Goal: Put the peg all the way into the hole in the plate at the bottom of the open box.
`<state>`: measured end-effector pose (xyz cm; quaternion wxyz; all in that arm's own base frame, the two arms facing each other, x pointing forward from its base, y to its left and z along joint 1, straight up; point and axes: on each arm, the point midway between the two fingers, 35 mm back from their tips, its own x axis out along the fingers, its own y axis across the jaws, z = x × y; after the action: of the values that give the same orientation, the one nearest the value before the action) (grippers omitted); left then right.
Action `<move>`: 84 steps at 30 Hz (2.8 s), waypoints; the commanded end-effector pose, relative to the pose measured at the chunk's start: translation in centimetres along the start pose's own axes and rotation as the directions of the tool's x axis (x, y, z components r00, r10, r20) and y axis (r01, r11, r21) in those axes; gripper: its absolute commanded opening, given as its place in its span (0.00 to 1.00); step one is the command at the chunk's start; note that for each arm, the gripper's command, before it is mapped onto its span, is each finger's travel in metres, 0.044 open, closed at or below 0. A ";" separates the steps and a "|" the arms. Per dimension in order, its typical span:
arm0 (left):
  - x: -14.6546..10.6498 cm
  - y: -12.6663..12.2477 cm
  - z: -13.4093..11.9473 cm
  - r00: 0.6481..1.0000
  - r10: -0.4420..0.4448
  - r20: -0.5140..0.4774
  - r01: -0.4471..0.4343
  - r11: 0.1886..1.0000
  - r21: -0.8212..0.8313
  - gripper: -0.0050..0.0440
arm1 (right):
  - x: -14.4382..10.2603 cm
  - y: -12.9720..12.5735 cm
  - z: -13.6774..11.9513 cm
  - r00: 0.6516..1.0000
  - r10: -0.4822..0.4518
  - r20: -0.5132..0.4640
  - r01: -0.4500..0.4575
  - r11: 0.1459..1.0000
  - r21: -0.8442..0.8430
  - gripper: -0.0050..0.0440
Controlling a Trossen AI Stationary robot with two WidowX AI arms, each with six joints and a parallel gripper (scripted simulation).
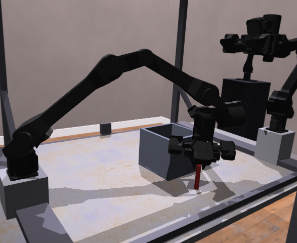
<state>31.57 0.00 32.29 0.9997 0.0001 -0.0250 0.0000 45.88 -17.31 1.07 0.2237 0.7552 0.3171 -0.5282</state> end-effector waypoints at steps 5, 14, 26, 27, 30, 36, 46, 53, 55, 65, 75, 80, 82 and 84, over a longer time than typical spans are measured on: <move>-0.2 -0.1 0.1 1.000 -0.006 0.005 0.006 1.000 0.002 1.00 | -0.6 0.4 -0.2 1.000 0.017 -0.003 -0.017 1.000 -0.001 0.32; -0.2 -0.1 0.1 1.000 -0.006 0.005 0.006 1.000 0.002 1.00 | -3.6 0.9 -1.4 0.998 0.060 -0.018 -0.060 0.998 -0.016 0.32; -0.2 -0.1 0.1 1.000 -0.006 0.005 0.006 1.000 0.002 1.00 | -7.3 0.9 -2.8 0.997 0.072 -0.023 -0.072 0.997 -0.021 0.32; -0.2 -0.1 0.1 1.000 -0.006 0.005 0.006 1.000 0.002 1.00 | -7.7 0.9 -2.9 0.997 0.071 -0.022 -0.071 0.997 -0.021 0.32; -0.2 -0.1 0.1 1.000 -0.006 0.005 0.006 1.000 0.002 1.00 | -6.0 0.8 -2.2 0.999 0.050 -0.015 -0.050 0.999 -0.014 0.32; -0.2 -0.1 0.1 1.000 -0.006 0.005 0.006 1.000 0.002 1.00 | -5.4 0.5 -2.0 1.000 0.027 -0.007 -0.027 1.000 -0.006 0.32; -0.2 -0.1 0.1 1.000 -0.006 0.005 0.006 1.000 0.002 1.00 | -8.7 -0.9 -4.8 0.989 0.144 -0.034 -0.148 0.956 -0.253 0.32; -0.2 -0.1 0.1 1.000 -0.006 0.005 0.006 1.000 0.002 1.00 | -11.3 -2.0 -7.2 0.958 0.274 -0.080 -0.276 0.816 -0.509 0.32; -0.2 -0.1 0.1 1.000 -0.006 0.005 0.006 1.000 0.002 1.00 | -12.1 -2.4 -7.9 0.946 0.308 -0.099 -0.307 0.763 -0.569 0.32; -0.2 -0.1 0.1 1.000 -0.006 0.005 0.006 1.000 0.002 1.00 | -14.5 -3.6 -9.9 0.895 0.415 -0.162 -0.389 0.554 -0.736 0.32; -0.2 -0.1 0.1 1.000 -0.006 0.005 0.006 1.000 0.002 1.00 | -18.5 -7.7 -12.6 0.782 0.555 -0.283 -0.418 0.131 -0.899 0.32; -0.2 -0.1 0.1 1.000 -0.006 0.005 0.006 1.000 0.002 1.00 | -20.1 -9.4 -13.2 0.723 0.603 -0.337 -0.394 -0.040 -0.918 0.32; -0.2 -0.1 0.1 1.000 -0.006 0.005 0.006 1.000 0.002 1.00 | -20.0 -8.8 -13.3 0.726 0.601 -0.333 -0.398 -0.026 -0.917 0.32; -0.2 -0.1 0.1 1.000 -0.006 0.005 0.006 1.000 0.002 1.00 | -20.6 -9.8 -13.4 0.706 0.614 -0.352 -0.386 -0.082 -0.919 0.32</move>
<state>31.57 0.00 32.29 0.9997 0.0001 -0.0250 0.0000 43.70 -7.16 23.75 0.8269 0.4648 0.2720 -0.1620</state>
